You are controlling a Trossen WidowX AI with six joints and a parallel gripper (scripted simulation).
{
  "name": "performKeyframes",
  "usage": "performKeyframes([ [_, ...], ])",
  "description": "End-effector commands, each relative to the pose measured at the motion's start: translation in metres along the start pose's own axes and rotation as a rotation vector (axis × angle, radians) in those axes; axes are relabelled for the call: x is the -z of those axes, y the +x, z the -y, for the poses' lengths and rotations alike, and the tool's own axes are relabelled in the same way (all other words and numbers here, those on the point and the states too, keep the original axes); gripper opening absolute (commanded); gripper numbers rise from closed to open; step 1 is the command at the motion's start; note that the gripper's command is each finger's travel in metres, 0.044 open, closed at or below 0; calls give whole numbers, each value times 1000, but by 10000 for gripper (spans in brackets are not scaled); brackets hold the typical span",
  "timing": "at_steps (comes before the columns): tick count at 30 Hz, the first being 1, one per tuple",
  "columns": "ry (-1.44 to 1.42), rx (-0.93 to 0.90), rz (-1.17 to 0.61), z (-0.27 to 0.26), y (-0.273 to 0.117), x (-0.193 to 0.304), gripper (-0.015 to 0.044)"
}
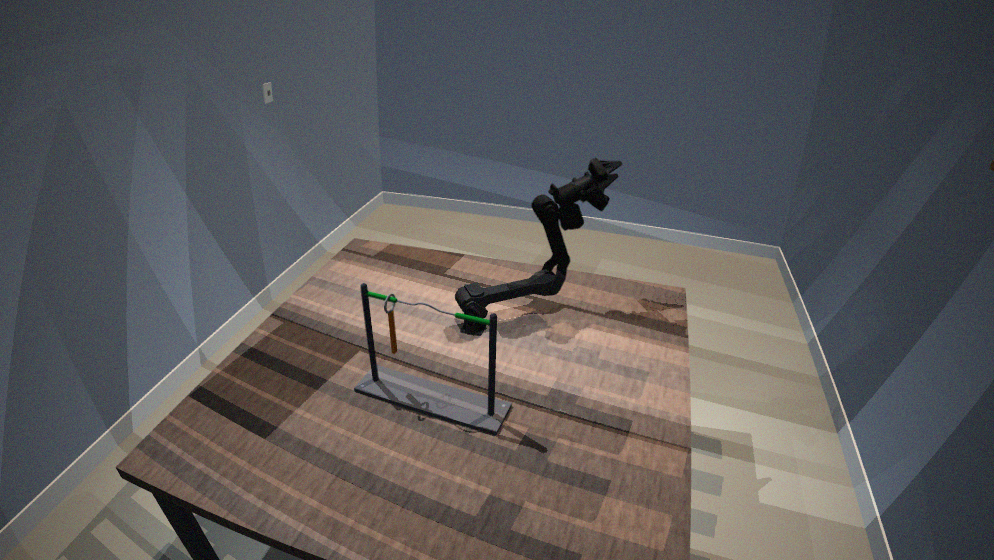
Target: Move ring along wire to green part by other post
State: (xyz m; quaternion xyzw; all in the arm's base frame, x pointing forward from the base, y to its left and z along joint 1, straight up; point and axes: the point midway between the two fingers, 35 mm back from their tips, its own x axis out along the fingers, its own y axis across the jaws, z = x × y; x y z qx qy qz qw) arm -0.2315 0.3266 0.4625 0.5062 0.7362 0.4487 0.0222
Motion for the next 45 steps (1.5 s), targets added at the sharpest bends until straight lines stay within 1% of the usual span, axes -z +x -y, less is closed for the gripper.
performKeyframes([
  [1, 2, -8, -3, -2, -1, 1, 374],
  [3, 21, -72, -30, -21, -11, 11, 321],
  [7, 83, -260, -116, -75, -46, 39, 216],
  [9, 106, -322, -147, -92, -61, 48, 164],
  [13, 173, -484, -234, -134, -104, 68, 160],
  [18, 269, -688, -359, -180, -169, 87, 160],
  [24, 394, -910, -523, -218, -254, 99, 160],
  [27, 474, -1011, -632, -230, -300, 100, 160],
  [31, 586, -1138, -788, -239, -363, 95, 160],
  [36, 732, -1284, -997, -239, -441, 77, 160],
  [45, 1006, -1502, -1428, -207, -567, 15, 160],
])
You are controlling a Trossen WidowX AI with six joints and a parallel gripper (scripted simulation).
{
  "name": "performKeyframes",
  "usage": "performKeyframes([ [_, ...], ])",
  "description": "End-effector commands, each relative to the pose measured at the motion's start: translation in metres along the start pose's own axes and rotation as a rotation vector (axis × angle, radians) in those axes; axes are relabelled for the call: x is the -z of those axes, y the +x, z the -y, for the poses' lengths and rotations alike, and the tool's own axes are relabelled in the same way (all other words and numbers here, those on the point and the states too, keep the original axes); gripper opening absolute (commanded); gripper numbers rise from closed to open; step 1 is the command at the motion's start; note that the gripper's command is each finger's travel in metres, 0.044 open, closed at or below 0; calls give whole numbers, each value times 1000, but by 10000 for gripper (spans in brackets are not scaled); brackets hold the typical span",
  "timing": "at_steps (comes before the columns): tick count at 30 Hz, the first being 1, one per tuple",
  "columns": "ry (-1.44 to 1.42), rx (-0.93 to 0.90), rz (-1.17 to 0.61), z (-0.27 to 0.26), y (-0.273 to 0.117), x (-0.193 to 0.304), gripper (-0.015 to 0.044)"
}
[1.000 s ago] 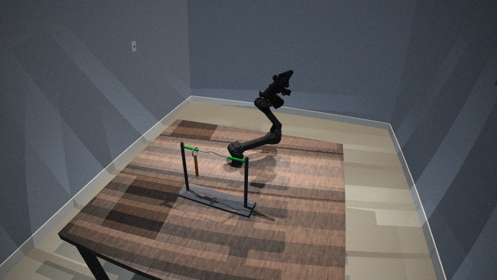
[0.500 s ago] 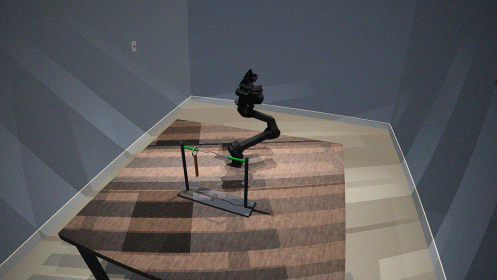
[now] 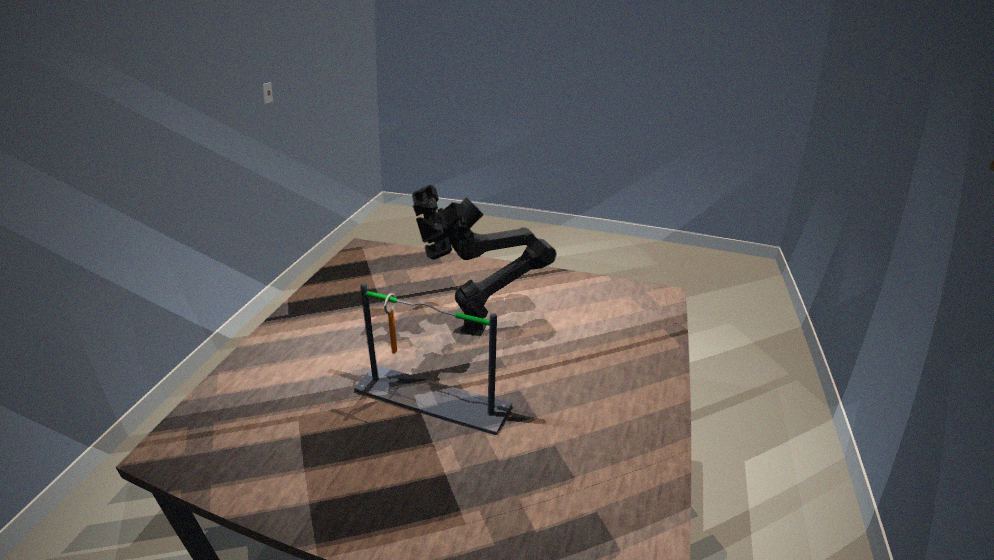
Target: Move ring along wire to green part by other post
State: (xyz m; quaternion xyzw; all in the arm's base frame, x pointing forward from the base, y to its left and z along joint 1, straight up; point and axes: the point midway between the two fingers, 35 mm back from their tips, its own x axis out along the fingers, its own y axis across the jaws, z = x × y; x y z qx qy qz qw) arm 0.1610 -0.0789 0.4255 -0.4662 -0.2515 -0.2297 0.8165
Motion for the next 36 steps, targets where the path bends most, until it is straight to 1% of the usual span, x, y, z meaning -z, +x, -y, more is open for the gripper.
performKeyframes([
  [1, 201, -148, -158, -51, -14, 57, 160],
  [5, 366, -262, -294, -95, -36, 95, 160],
  [10, 575, -391, -469, -147, -76, 130, 160],
  [16, 841, -517, -672, -206, -133, 153, 160],
  [19, 916, -551, -726, -222, -151, 155, 160],
  [33, 930, -551, -730, -223, -154, 160, 160],
  [36, 927, -543, -725, -223, -147, 160, 160],
])
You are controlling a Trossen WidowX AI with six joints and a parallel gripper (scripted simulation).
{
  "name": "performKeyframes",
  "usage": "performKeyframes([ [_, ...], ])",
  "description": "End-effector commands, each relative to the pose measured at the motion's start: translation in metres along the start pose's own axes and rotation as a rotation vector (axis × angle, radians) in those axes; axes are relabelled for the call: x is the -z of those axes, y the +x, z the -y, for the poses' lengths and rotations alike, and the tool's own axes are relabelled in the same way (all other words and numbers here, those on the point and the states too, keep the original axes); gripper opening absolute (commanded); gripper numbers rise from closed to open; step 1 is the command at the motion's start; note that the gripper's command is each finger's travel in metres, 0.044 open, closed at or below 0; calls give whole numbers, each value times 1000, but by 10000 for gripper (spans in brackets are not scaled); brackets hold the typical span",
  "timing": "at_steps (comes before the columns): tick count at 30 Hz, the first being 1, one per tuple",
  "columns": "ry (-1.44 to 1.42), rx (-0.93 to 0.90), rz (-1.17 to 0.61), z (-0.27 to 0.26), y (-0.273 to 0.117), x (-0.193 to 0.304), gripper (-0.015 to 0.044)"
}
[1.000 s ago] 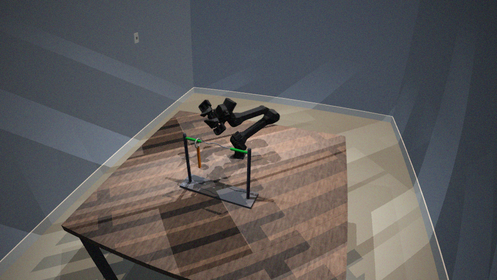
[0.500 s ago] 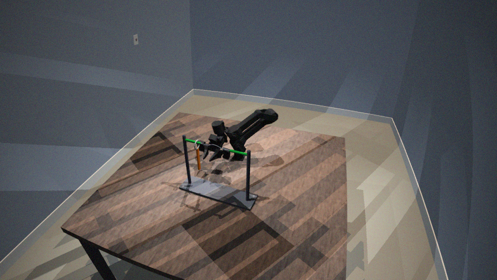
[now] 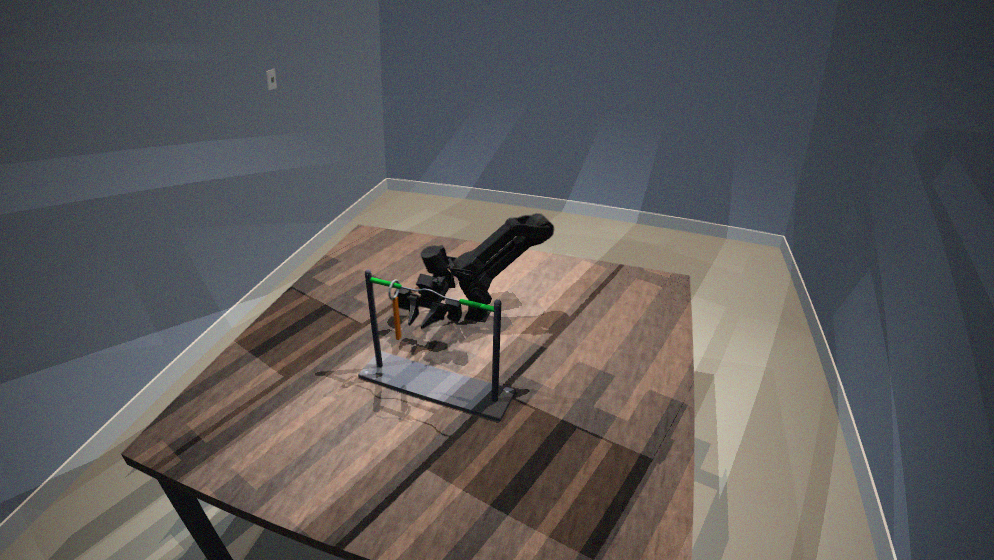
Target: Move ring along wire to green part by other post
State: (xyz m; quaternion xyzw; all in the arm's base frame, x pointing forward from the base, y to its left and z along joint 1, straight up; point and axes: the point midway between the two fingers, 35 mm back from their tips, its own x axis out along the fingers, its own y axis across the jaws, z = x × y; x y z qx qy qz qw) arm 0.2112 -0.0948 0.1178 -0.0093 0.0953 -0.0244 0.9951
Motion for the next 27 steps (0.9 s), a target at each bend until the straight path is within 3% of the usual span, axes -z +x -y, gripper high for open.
performKeyframes([
  [1, 6, 5, 9, 2, 7, -6, 160],
  [12, 19, 40, 114, 2, 40, -48, 160],
  [27, 20, 40, 117, 4, 52, -53, 160],
])
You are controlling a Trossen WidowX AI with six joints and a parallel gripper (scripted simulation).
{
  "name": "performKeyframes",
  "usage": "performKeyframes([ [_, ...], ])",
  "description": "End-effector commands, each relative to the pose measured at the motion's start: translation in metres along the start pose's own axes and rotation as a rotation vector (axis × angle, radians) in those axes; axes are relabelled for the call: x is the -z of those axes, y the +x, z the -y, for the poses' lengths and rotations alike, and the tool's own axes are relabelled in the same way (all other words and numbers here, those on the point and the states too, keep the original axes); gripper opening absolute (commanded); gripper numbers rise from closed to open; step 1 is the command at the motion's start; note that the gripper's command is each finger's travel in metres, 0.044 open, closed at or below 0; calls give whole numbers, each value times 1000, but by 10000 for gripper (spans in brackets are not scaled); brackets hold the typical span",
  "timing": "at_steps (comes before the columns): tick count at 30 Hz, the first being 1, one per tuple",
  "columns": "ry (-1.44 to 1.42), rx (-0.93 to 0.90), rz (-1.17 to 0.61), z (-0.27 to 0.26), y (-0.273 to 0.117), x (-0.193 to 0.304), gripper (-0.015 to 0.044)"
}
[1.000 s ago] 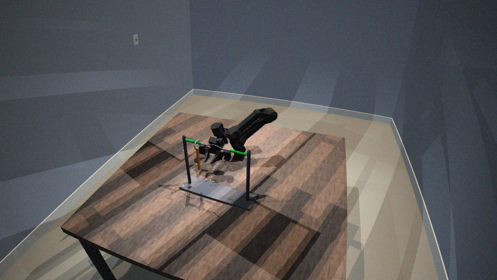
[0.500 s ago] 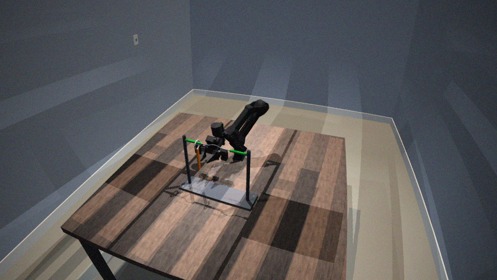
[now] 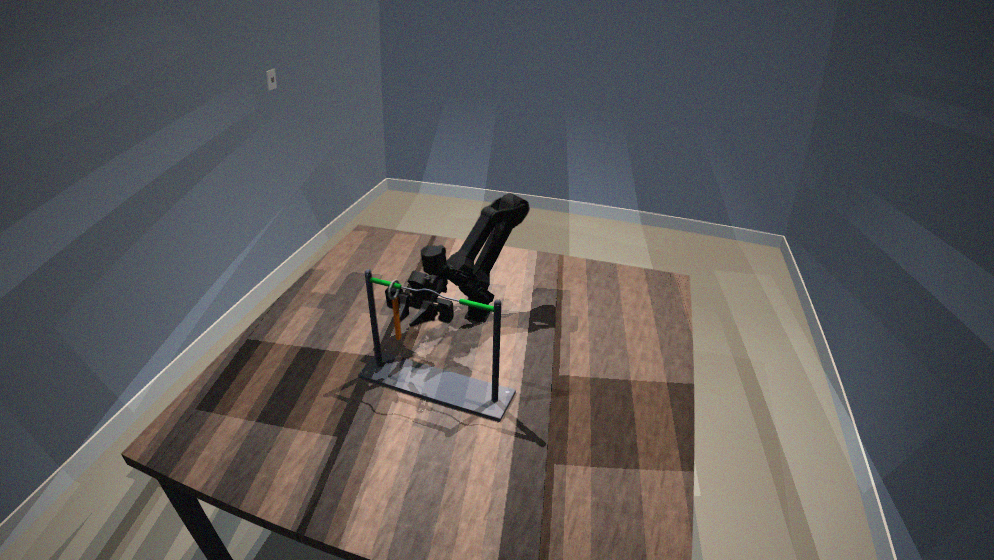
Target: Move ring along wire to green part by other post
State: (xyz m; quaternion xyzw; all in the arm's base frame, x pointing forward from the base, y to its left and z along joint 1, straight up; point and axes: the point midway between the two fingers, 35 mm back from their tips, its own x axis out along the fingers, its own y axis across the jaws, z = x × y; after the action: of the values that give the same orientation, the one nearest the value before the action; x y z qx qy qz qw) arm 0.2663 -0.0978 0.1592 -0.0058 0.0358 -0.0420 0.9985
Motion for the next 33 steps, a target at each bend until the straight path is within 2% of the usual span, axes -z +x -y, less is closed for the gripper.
performKeyframes([
  [1, 6, 5, -1, 2, 7, -1, 160],
  [33, 7, 5, 3, 2, 55, -1, 160],
])
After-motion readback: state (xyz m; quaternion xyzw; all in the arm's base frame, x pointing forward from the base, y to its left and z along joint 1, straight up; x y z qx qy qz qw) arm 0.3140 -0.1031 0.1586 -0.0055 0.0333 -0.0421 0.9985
